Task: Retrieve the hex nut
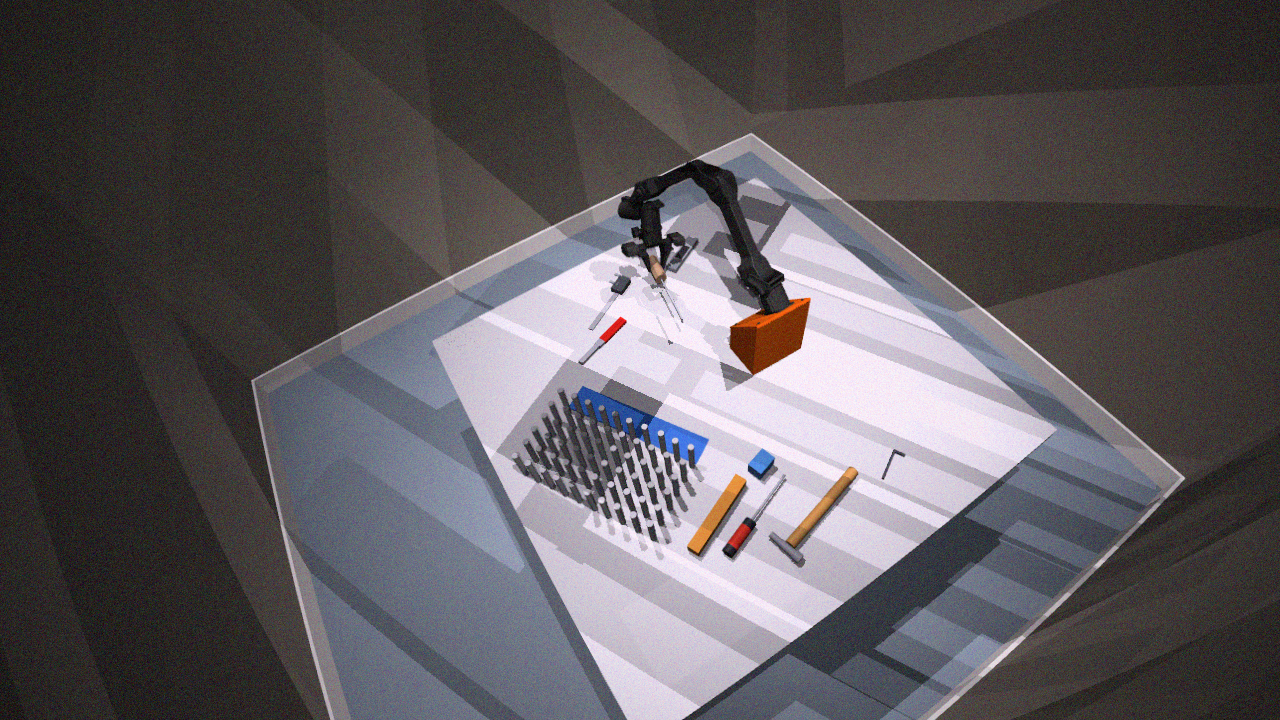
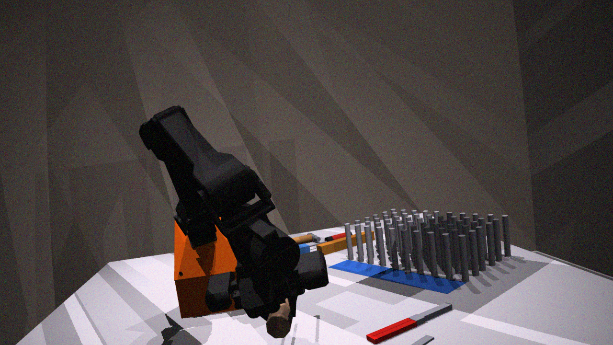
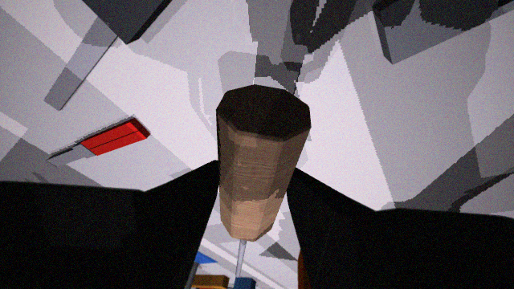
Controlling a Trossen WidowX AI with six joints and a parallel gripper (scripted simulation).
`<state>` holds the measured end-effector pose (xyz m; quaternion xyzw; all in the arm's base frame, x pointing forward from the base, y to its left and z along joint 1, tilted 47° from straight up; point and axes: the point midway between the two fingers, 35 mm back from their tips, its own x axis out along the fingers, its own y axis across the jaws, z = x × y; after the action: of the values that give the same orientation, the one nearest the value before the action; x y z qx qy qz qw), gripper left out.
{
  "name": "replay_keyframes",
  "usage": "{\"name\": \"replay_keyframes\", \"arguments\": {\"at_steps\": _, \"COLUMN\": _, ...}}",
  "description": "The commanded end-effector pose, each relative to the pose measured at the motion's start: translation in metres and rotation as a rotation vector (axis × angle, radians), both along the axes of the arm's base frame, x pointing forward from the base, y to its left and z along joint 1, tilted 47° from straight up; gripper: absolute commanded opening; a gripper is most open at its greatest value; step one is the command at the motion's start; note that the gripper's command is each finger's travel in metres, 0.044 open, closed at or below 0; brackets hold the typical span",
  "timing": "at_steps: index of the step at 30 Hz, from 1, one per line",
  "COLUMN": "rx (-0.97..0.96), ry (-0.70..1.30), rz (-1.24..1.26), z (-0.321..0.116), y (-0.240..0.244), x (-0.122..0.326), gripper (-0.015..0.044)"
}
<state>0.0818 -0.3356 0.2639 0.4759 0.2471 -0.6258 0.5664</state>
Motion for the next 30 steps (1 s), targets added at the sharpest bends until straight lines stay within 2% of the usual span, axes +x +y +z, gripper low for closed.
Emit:
{"name": "replay_keyframes", "arguments": {"at_steps": 1, "rx": 0.010, "ry": -0.001, "rz": 0.006, "z": -0.007, "y": -0.004, "x": 0.000, "gripper": 0.0000}}
{"name": "replay_keyframes", "arguments": {"at_steps": 30, "rx": 0.009, "ry": 0.001, "rz": 0.006, "z": -0.041, "y": -0.035, "x": -0.012, "gripper": 0.0000}}
